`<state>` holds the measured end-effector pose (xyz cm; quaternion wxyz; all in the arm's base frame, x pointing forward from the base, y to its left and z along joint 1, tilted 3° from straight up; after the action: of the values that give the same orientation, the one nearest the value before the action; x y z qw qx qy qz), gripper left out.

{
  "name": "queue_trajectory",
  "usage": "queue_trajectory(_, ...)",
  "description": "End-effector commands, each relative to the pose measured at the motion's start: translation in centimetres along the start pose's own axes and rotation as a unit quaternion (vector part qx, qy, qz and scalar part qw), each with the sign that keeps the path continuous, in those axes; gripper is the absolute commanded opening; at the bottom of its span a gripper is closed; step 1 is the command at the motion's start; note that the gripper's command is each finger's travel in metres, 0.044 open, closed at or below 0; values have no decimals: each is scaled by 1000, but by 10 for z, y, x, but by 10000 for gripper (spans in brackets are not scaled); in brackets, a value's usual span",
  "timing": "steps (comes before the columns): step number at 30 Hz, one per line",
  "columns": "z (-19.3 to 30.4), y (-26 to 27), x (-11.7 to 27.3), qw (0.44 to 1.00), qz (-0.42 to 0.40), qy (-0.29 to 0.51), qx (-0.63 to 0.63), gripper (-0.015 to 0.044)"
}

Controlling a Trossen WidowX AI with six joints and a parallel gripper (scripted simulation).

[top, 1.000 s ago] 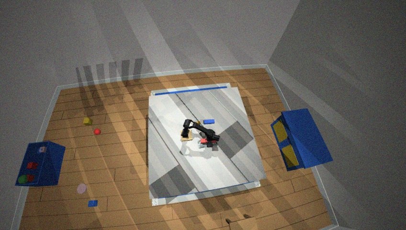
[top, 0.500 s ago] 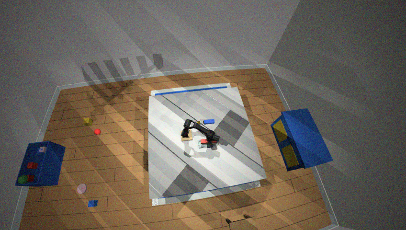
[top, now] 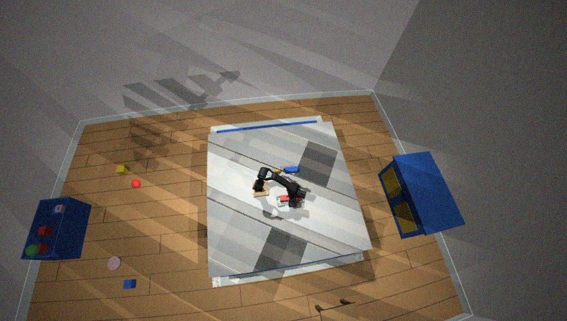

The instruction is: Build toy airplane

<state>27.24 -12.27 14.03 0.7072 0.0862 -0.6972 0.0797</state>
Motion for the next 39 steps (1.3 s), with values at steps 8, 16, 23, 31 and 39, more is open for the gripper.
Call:
queue_trajectory(8,0,0,-2,1000,-1,1,0,163)
queue_trajectory(16,0,0,-2,1000,-1,1,0,110)
queue_trajectory(23,0,0,-2,1000,-1,1,0,294)
queue_trajectory(31,0,0,-2,1000,-1,1,0,440)
queue_trajectory(39,-1,-1,7,1000,0,0,0,440)
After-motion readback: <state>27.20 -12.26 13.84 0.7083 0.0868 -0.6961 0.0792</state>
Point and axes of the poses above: the point midway between the two fingers, 35 mm back from their tips, its own x axis back along the fingers, its own y axis across the jaws, z = x × y, the point moved 10 cm from there along x, back along the fingers, and after that the axes turned 15 degrees about x, right-handed, at the moved point
